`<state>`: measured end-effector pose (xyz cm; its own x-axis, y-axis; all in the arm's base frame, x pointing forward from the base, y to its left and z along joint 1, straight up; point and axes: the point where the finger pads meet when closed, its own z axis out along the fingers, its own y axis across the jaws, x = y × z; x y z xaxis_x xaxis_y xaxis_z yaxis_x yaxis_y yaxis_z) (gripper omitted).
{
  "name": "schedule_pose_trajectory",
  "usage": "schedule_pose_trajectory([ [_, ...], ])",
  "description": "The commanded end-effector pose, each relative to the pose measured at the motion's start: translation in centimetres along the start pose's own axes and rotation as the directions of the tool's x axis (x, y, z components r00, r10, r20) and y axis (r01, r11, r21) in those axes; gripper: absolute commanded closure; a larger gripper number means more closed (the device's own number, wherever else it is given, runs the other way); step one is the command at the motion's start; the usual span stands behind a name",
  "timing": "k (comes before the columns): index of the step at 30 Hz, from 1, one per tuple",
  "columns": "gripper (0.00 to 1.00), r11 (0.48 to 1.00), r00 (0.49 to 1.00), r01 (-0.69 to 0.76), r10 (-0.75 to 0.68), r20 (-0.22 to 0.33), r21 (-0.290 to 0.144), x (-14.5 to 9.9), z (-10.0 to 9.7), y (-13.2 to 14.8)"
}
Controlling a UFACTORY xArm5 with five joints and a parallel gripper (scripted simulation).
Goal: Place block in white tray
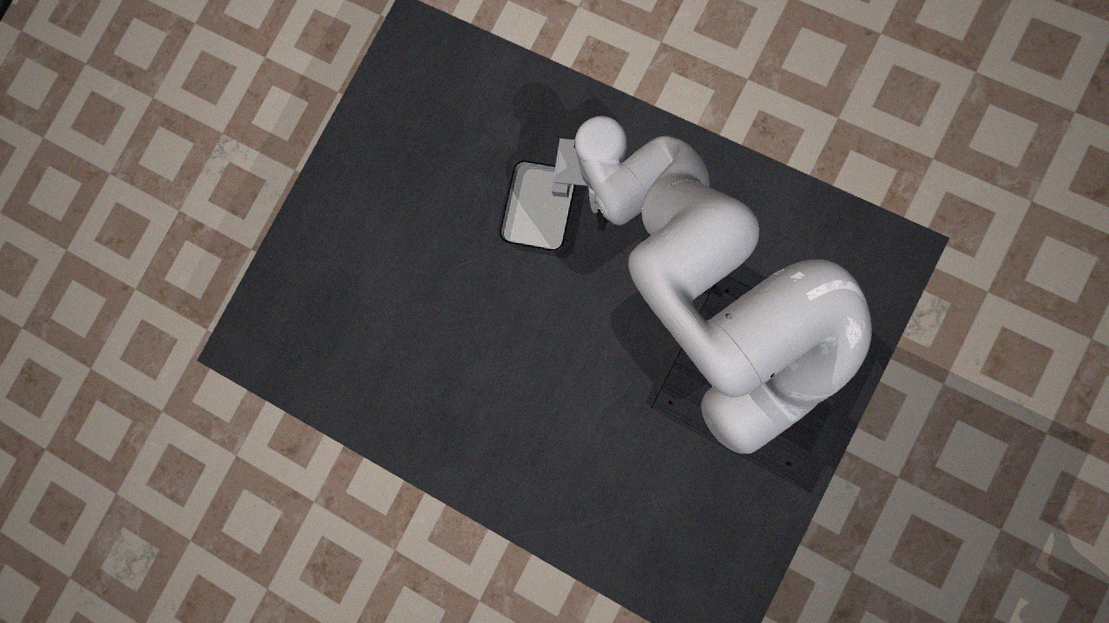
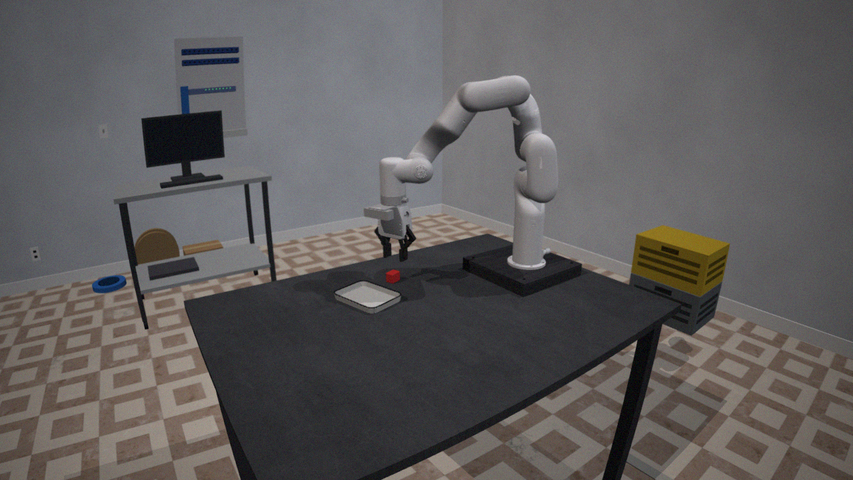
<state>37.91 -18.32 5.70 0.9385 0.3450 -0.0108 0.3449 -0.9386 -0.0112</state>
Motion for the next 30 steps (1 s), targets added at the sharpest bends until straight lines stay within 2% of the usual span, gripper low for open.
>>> schedule_pose_trajectory([
  [1, 0.38, 0.999, 0.999, 0.037, -0.037, -0.01, -0.011, -0.88, 1.75, 1.57],
  [22, 0.38, 0.999, 0.999, 0.041, -0.041, -0.01, -0.011, -1.04, 1.93, 1.68],
  [23, 0.49, 0.999, 0.999, 0.041, -0.041, -0.01, -0.011, -1.04, 1.93, 1.68],
  [30, 0.49, 0.999, 0.999, 0.041, -0.041, -0.01, -0.011, -1.04, 1.93, 1.68],
])
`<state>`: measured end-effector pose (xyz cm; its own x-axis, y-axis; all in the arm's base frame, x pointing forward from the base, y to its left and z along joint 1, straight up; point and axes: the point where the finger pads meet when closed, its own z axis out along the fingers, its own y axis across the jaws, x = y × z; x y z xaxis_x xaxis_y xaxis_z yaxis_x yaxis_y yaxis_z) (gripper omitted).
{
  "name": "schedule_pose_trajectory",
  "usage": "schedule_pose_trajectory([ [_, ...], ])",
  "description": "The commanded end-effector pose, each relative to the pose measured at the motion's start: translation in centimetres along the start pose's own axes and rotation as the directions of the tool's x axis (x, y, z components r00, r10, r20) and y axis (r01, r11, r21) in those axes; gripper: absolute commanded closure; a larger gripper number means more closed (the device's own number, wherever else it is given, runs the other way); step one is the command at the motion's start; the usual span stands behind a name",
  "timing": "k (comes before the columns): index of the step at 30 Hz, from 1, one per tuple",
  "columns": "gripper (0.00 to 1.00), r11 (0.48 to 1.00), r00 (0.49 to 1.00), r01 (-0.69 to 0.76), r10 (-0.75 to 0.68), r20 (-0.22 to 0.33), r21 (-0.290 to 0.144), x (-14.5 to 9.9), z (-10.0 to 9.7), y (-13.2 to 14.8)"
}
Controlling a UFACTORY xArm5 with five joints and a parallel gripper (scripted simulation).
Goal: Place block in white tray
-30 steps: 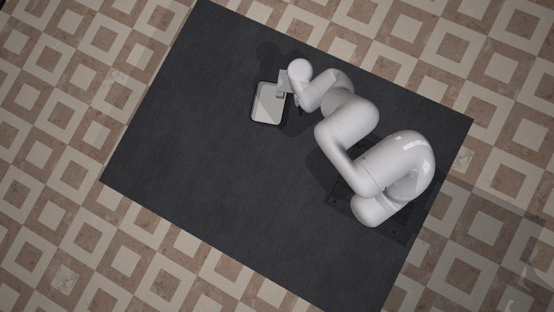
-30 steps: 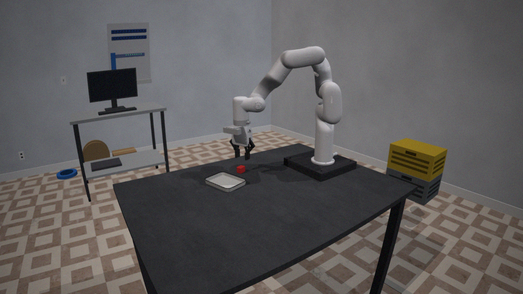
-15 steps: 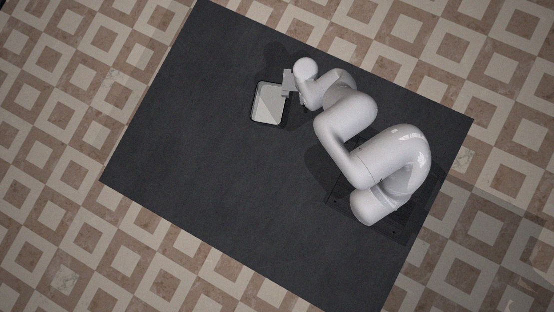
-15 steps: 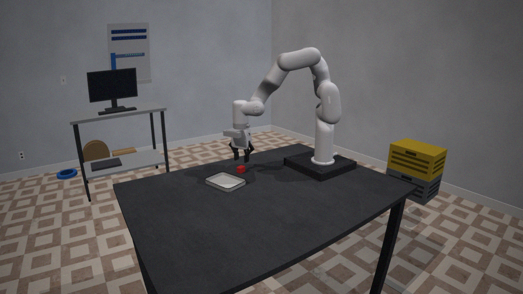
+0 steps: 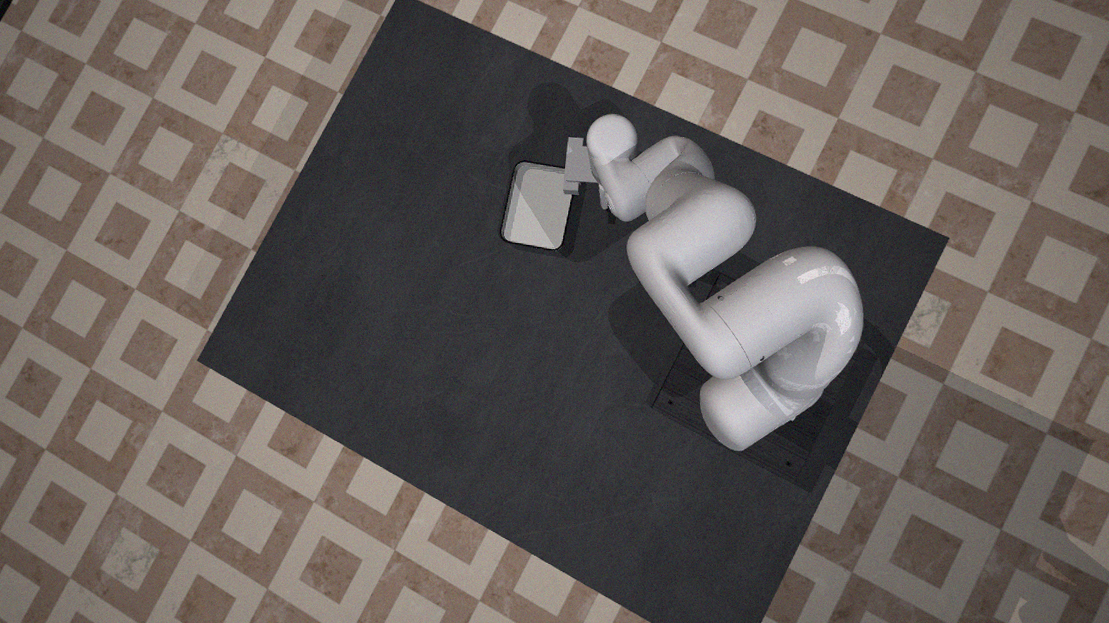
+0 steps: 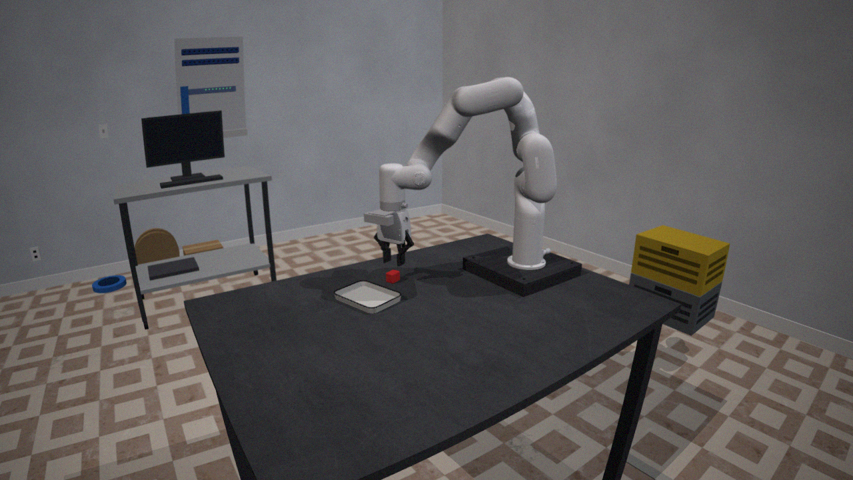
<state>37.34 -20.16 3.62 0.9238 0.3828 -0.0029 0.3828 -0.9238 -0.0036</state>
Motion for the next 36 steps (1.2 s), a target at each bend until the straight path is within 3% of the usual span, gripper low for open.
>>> schedule_pose_trajectory([
  [1, 0.49, 1.0, 1.0, 0.0, 0.0, -0.003, -0.003, 0.1, -0.1, 0.1],
  [36, 0.49, 1.0, 1.0, 0.0, 0.0, -0.003, -0.003, 0.3, 2.3, 0.4],
])
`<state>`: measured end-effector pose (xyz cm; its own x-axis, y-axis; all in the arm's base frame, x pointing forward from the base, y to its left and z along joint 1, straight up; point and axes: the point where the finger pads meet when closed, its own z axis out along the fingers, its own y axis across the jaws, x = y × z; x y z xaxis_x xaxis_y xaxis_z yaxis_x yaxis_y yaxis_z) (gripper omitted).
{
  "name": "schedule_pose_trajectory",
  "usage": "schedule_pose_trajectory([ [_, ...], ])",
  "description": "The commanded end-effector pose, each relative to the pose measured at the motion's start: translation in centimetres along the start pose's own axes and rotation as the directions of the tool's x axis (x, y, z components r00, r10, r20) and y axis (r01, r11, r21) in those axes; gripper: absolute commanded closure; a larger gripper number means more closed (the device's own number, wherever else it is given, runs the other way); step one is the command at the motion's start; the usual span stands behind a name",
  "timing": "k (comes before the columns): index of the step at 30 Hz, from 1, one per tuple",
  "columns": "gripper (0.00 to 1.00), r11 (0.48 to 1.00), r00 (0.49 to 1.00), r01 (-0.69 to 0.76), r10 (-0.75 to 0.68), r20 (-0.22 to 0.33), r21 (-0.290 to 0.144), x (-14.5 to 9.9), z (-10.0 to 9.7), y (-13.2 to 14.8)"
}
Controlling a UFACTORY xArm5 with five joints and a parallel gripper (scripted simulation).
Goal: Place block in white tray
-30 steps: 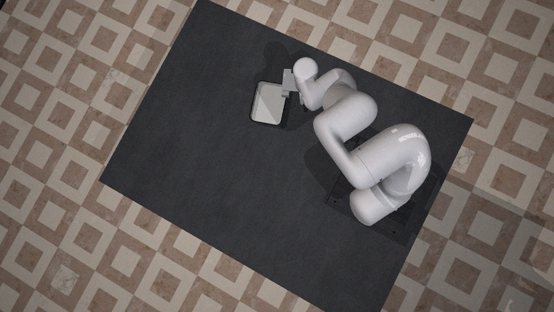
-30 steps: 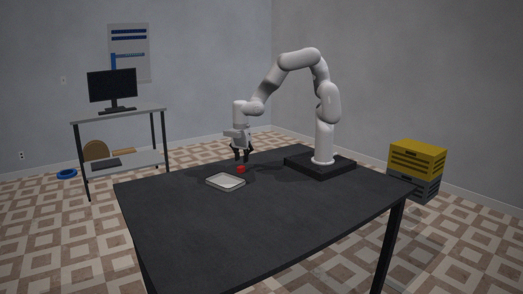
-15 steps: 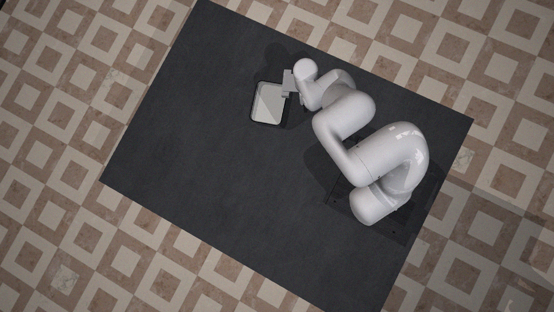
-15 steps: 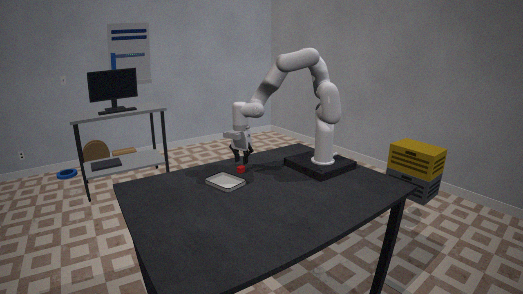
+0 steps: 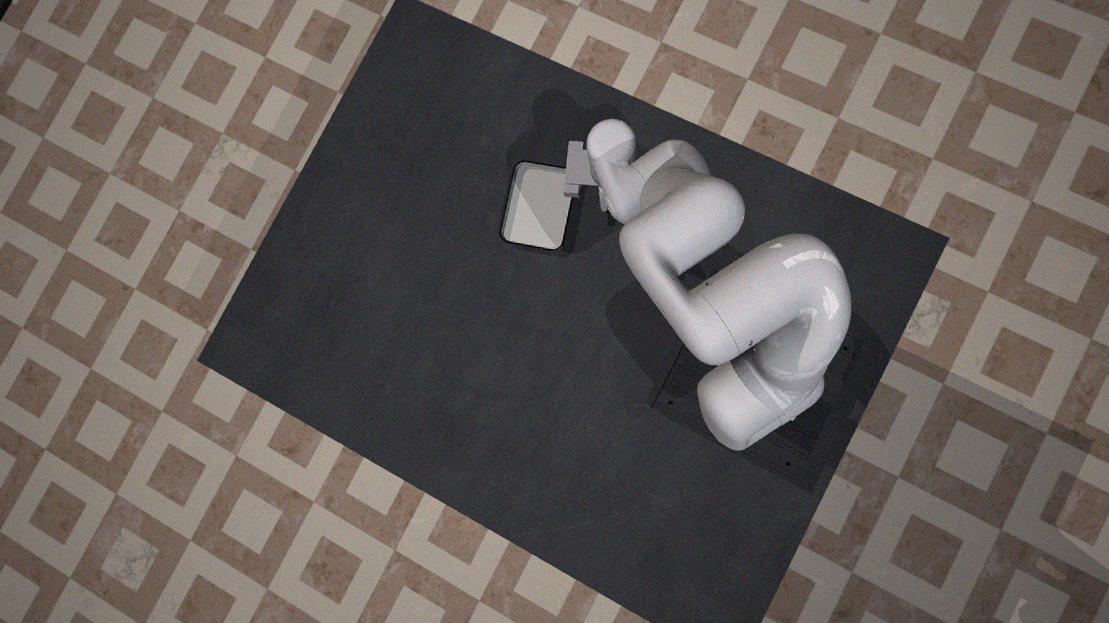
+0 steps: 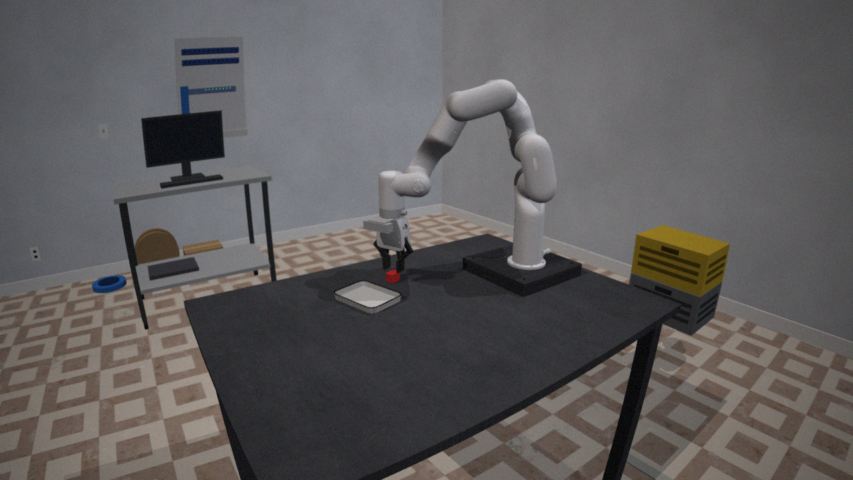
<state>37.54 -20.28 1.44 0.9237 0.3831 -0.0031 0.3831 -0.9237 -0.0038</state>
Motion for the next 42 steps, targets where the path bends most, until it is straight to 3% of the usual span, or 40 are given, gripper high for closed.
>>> schedule_pose_trajectory([
  [1, 0.49, 1.0, 1.0, 0.0, 0.0, -0.003, -0.004, 0.1, 0.1, 0.2],
  [25, 0.49, 1.0, 1.0, 0.0, 0.0, -0.003, -0.004, 0.1, 0.3, 0.2],
  [42, 0.49, 1.0, 1.0, 0.0, 0.0, -0.003, -0.004, 0.1, 2.9, 0.2],
])
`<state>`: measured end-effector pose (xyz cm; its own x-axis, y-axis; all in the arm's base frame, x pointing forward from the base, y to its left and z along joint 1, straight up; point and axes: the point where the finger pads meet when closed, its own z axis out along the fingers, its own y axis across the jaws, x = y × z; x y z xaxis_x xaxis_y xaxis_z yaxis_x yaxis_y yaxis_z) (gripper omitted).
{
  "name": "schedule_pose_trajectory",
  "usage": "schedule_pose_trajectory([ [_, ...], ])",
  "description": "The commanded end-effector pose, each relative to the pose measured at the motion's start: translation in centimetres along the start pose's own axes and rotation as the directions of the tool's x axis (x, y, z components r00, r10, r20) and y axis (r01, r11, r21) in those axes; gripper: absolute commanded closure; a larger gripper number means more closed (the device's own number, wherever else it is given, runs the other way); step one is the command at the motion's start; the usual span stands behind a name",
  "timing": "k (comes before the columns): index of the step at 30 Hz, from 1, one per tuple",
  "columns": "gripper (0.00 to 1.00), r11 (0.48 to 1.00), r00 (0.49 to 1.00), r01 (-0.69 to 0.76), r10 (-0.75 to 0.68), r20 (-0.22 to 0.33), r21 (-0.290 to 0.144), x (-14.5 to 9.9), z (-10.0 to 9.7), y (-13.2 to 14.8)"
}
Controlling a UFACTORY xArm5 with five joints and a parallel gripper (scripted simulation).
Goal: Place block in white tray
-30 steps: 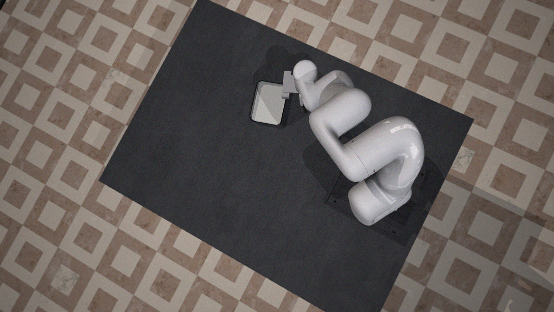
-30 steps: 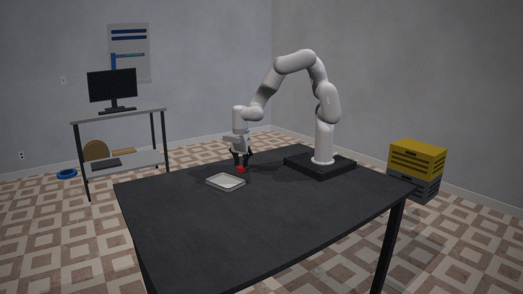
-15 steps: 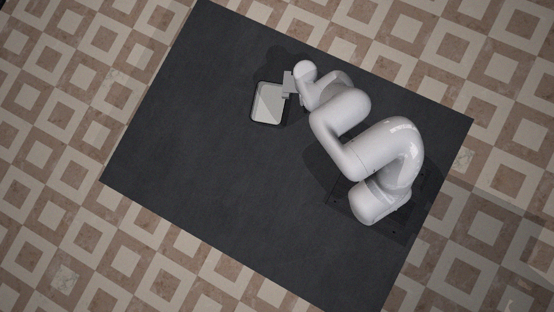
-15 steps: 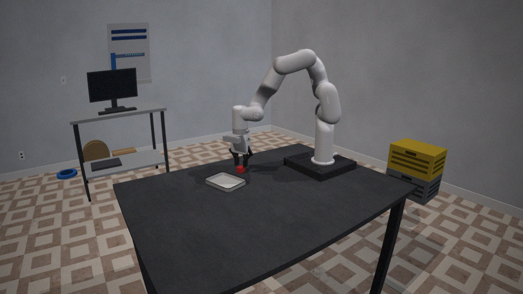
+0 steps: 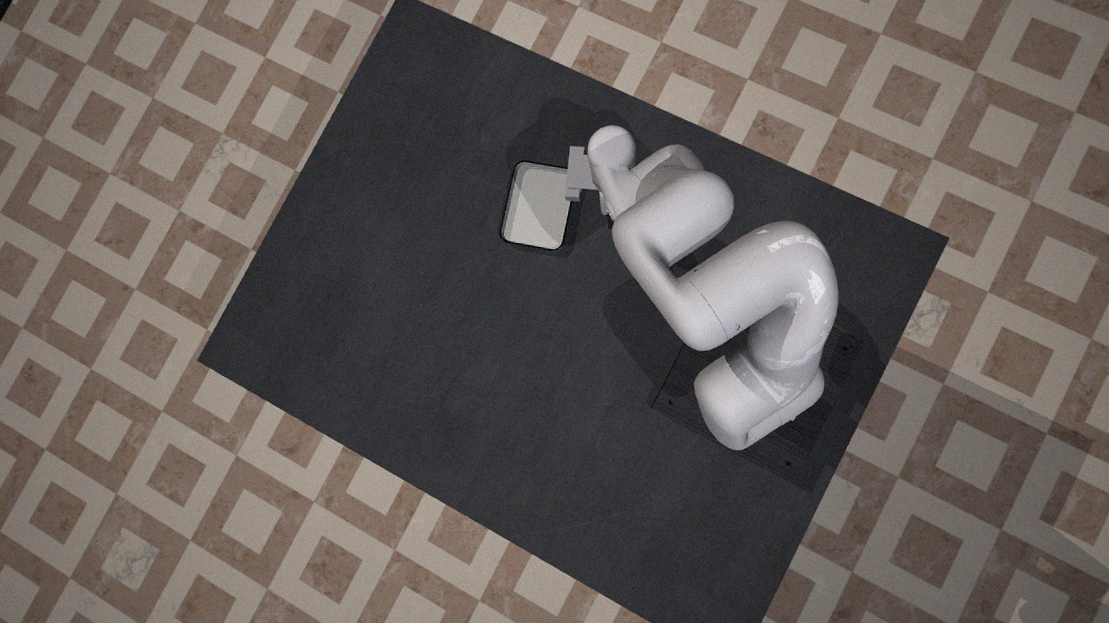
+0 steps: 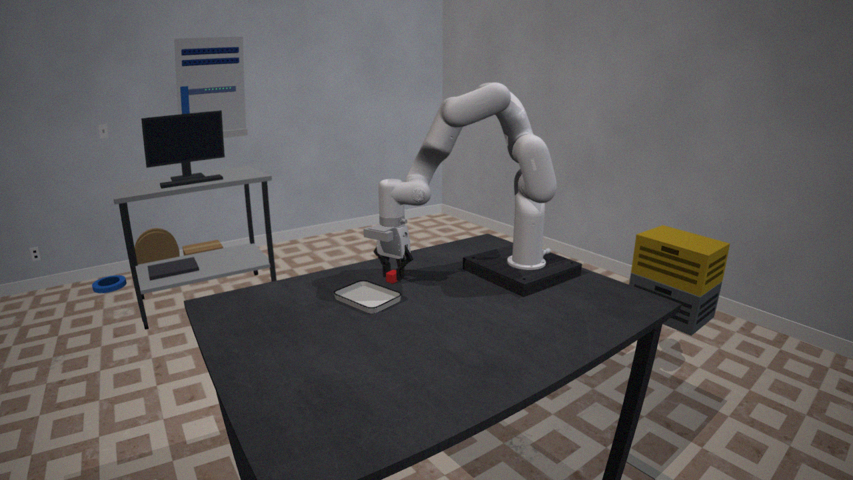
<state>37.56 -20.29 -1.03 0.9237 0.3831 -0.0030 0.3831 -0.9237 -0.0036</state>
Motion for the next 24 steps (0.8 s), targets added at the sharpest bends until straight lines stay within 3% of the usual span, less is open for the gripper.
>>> schedule_pose_trajectory([
  [1, 0.49, 1.0, 1.0, 0.0, 0.0, -0.003, -0.003, 0.12, 0.53, 0.15],
  [16, 0.49, 1.0, 1.0, 0.0, 0.0, -0.003, -0.003, 0.12, 0.63, 0.15],
  [17, 1.0, 1.0, 1.0, 0.0, 0.0, -0.003, -0.003, 0.12, 0.63, 0.15],
  [24, 1.0, 1.0, 1.0, 0.0, 0.0, -0.003, -0.003, 0.12, 0.63, 0.15],
])
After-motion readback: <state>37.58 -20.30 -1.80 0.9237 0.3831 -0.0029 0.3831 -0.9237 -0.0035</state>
